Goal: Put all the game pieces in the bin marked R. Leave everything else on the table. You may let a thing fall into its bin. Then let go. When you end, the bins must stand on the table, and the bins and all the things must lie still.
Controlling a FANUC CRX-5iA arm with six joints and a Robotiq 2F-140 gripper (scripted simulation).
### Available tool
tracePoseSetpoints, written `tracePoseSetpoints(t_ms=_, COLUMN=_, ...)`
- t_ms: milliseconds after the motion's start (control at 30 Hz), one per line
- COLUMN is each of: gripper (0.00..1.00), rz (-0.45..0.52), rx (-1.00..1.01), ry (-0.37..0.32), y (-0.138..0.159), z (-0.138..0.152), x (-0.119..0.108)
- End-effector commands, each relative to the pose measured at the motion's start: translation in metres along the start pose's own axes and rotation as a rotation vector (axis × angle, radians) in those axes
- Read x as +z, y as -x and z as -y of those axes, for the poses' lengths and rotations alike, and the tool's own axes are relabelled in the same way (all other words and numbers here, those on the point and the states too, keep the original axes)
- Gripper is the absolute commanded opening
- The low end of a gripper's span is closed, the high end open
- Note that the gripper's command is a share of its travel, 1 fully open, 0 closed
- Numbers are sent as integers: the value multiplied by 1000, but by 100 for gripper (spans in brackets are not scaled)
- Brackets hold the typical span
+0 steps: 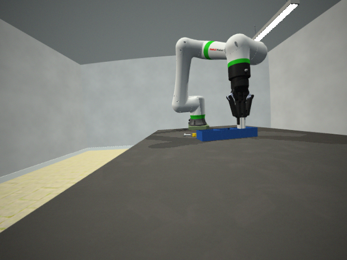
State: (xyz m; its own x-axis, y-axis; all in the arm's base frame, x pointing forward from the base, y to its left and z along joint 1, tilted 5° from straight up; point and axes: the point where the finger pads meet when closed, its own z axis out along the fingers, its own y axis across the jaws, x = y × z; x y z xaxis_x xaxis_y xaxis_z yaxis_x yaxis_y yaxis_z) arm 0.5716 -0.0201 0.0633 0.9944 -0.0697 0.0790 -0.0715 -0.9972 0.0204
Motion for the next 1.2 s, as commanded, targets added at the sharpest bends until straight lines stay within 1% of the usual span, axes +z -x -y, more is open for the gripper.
tracePoseSetpoints(t_ms=0, gripper=5, rz=0, rx=0, ry=0, y=0, z=0, x=-4)
tracePoseSetpoints(t_ms=567, gripper=5, rz=0, rx=0, ry=0, y=0, z=0, x=-24)
tracePoseSetpoints(t_ms=767, gripper=5, rz=0, rx=0, ry=0, y=0, z=0, x=-48)
tracePoseSetpoints(t_ms=900, gripper=5, rz=0, rx=0, ry=0, y=0, z=0, x=-50)
tracePoseSetpoints(t_ms=1167, gripper=5, rz=0, rx=0, ry=0, y=0, z=0, x=-116)
